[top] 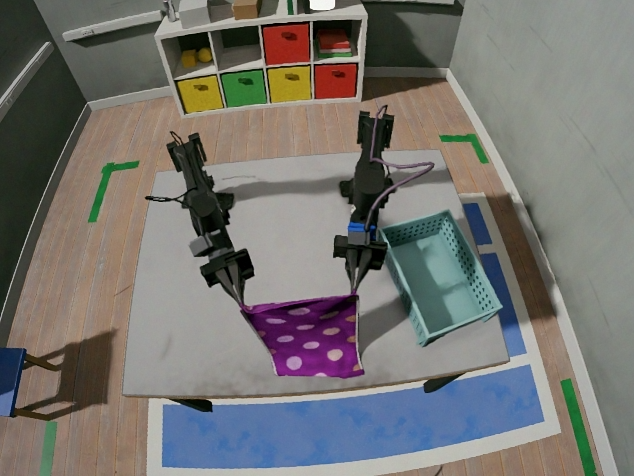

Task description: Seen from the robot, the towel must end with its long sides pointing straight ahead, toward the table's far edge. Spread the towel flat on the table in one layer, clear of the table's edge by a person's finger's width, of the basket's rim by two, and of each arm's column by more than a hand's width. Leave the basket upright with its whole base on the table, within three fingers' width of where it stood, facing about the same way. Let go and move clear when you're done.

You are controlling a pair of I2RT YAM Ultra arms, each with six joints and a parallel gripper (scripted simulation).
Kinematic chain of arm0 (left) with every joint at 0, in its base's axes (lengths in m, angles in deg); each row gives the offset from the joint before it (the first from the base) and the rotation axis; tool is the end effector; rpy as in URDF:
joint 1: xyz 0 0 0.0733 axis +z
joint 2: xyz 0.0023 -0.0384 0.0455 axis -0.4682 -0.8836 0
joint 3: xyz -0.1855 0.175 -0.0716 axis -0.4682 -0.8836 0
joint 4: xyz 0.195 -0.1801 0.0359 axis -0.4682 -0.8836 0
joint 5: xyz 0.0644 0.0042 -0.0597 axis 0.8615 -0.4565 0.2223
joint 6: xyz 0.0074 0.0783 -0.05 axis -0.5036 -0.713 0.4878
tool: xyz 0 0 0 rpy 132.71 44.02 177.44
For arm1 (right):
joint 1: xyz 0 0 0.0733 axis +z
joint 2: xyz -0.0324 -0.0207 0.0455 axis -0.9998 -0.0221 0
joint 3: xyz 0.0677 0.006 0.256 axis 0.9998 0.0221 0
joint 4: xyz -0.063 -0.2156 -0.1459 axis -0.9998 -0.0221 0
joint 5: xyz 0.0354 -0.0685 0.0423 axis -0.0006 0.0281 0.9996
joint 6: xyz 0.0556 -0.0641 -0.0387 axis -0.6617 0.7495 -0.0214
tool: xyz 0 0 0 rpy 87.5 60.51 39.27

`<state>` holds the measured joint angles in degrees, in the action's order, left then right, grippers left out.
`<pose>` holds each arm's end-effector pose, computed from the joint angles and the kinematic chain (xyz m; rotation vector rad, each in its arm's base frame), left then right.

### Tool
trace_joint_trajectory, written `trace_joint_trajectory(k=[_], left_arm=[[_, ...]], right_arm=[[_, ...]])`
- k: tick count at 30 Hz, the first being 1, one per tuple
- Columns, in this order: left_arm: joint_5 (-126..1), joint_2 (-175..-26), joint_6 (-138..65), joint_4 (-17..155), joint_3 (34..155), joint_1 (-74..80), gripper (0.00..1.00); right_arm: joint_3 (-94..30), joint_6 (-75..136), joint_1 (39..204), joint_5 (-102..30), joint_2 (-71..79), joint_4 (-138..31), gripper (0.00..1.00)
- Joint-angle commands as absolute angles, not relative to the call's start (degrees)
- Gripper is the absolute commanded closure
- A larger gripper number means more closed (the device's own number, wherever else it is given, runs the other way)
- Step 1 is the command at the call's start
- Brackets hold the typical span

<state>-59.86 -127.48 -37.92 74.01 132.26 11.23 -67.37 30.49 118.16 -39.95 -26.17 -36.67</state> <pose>0.4982 -0.1483 0.4188 0.2218 1.5308 -0.2305 0.4693 0.2663 0.3982 -0.3781 1.4284 0.4207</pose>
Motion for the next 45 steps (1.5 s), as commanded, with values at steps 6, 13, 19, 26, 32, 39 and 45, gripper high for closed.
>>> trace_joint_trajectory(k=[6,13,19,26,32,39,45], left_arm=[[-59.88,-121.94,-38.14,54.30,133.48,9.88,1.00],[-59.79,-123.05,-38.02,47.31,134.39,10.13,1.00],[-59.85,-119.00,-38.03,39.09,130.58,8.73,1.00],[-59.77,-117.66,-37.89,24.01,132.98,7.31,1.00],[-59.92,-118.04,-37.89,18.42,133.39,6.69,1.00],[-59.95,-116.67,-37.84,12.73,127.53,5.40,1.00],[-59.93,-110.02,-37.80,19.41,113.26,3.94,1.00]], right_arm=[[-69.45,30.71,119.68,-40.08,-18.83,-59.74,1.00],[-70.95,30.68,119.72,-40.19,-19.97,-67.80,1.00],[-69.85,30.79,121.10,-40.14,-15.85,-76.96,1.00],[-69.83,30.90,122.87,-40.30,-14.31,-91.95,1.00],[-70.49,30.87,123.63,-40.23,-14.71,-97.84,1.00],[-66.12,30.87,125.20,-40.30,-14.01,-104.83,1.00],[-56.10,30.89,126.95,-40.26,-9.93,-102.05,1.00]])
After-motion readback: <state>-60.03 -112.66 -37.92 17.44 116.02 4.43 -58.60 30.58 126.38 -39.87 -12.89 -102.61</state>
